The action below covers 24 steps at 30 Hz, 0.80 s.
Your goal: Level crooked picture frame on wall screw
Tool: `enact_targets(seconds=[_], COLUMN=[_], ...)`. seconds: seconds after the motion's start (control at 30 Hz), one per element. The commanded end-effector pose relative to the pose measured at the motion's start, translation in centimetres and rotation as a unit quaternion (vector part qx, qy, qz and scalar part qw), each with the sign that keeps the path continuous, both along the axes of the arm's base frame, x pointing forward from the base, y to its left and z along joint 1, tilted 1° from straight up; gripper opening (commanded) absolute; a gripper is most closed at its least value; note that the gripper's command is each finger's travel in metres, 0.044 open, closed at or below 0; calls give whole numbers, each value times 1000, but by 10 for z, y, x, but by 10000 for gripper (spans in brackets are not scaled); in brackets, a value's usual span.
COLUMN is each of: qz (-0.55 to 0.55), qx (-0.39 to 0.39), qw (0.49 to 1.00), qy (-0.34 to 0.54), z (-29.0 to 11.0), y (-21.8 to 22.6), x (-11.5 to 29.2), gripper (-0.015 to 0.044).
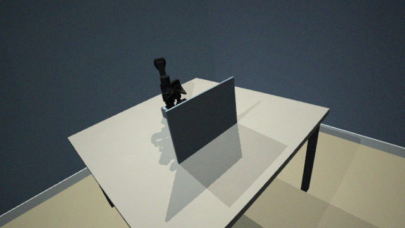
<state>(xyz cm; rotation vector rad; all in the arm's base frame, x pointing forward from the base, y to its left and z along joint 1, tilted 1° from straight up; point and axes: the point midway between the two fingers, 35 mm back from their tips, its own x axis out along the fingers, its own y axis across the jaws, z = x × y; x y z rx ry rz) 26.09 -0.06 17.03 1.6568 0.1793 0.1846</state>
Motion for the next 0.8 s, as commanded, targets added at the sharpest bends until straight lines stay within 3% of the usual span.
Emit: enact_targets(seconds=[0.0,0.4,0.77], qz=[5,14,-5], qx=[-2,-15,30], qw=[1000,1000,999], qy=[-6,-17,24], z=[9,17,18], y=[-4,-4,-2], x=[-12,-63,-66], gripper=[260,260,260])
